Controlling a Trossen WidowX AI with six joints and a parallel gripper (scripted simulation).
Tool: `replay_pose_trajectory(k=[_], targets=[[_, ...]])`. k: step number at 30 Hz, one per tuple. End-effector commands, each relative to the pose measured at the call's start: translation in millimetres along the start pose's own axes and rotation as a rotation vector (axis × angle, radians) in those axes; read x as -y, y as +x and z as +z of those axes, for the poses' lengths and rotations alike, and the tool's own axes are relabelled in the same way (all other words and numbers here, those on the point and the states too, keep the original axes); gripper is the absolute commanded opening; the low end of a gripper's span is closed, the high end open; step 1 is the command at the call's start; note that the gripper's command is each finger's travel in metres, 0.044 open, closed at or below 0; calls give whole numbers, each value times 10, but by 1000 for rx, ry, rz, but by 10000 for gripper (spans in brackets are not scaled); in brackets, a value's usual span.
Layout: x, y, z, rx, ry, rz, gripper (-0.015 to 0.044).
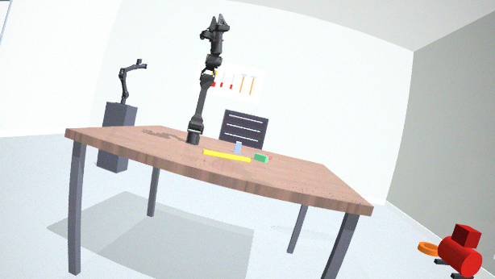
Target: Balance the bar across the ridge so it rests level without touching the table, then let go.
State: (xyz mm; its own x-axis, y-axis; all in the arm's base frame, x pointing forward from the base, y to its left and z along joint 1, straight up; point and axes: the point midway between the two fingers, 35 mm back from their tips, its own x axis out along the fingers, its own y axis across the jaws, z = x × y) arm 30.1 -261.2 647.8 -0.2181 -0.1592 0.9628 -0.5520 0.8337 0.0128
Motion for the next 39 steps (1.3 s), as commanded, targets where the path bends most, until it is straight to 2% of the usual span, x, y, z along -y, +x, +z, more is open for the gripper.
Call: replay_pose_trajectory(k=[1, 3, 4, 11, 20, 29, 39], targets=[[10, -2, 2, 1, -4, -4, 374], [87, -20, 15, 12, -33, -35, 321], [154, -38, 26, 21, -59, -62, 315], [665, -216, 82, 47, -261, -274, 315], [1307, -557, 81, -23, -527, -556, 315], [1862, -1044, 34, -183, -770, -827, 315], [2329, -1721, -66, -465, -1001, -1092, 315]])
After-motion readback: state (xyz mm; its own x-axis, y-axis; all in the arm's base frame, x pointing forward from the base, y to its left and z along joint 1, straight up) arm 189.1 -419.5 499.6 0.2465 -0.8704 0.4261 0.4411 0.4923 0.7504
